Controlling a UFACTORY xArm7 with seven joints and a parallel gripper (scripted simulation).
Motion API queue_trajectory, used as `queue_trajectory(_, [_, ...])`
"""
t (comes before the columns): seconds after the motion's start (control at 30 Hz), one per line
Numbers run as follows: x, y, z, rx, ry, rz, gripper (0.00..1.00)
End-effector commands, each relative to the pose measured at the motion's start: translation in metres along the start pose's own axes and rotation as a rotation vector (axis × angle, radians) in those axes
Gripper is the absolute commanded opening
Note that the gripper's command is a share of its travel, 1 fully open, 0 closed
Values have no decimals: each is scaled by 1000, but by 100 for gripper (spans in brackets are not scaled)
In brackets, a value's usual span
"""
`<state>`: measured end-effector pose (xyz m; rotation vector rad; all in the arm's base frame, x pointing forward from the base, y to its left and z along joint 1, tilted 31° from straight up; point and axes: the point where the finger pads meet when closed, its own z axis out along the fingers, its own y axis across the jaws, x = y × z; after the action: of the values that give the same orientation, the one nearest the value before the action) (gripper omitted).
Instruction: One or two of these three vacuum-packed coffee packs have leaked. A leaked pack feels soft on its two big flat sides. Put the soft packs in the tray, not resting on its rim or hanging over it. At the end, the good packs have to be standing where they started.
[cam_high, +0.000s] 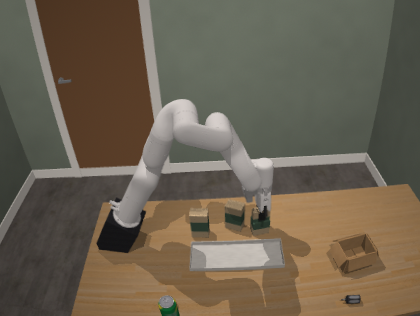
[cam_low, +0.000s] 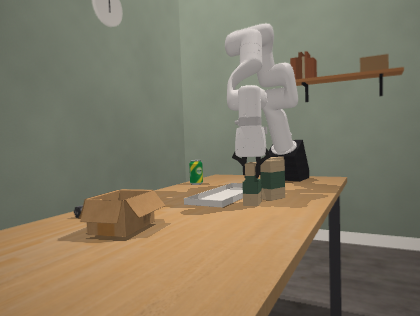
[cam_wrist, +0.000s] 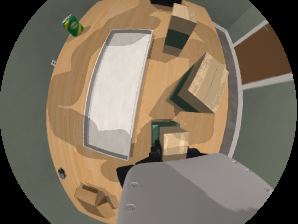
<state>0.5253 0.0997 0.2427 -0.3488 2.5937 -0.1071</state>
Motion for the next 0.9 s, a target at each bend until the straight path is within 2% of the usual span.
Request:
queue_trajectory(0.0, [-2,0,-8,1,-5,-1,27])
queue_trajectory(0.53, [-2,0,-52,1,-5,-1,27])
queue_trajectory(0.87, [-2,0,-56,1,-5,-1,27])
